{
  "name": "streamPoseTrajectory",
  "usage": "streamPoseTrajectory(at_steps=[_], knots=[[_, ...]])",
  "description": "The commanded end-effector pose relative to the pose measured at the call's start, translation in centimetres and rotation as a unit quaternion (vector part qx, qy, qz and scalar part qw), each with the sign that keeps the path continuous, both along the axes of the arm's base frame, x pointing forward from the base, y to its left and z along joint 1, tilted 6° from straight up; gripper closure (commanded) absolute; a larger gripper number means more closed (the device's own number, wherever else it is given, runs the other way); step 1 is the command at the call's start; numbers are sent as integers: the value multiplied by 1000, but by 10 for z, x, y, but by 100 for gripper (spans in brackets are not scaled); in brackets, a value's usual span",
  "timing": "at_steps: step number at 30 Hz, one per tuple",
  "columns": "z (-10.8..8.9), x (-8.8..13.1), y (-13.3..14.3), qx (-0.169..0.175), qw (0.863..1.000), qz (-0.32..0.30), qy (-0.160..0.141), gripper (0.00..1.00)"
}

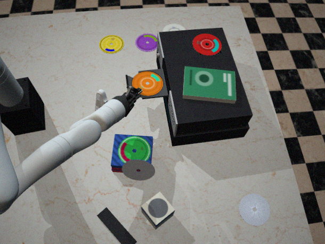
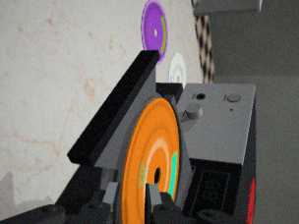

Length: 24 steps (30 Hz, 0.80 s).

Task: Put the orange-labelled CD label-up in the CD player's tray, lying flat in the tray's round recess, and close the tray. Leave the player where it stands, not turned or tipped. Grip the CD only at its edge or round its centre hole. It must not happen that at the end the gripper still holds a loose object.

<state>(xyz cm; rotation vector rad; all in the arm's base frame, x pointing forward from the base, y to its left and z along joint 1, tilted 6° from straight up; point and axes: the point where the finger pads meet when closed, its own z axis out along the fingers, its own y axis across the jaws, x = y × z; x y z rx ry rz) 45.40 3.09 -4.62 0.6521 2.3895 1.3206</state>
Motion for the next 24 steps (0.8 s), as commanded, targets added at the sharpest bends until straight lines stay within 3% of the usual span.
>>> streamPoseTrajectory(at_steps=[1,12,24], knots=[[1,0,0,-2,1000,0,0,76],[1,1,1,-24,1000,-1,15,76],[3,2,4,-99,993,-8,62,76]])
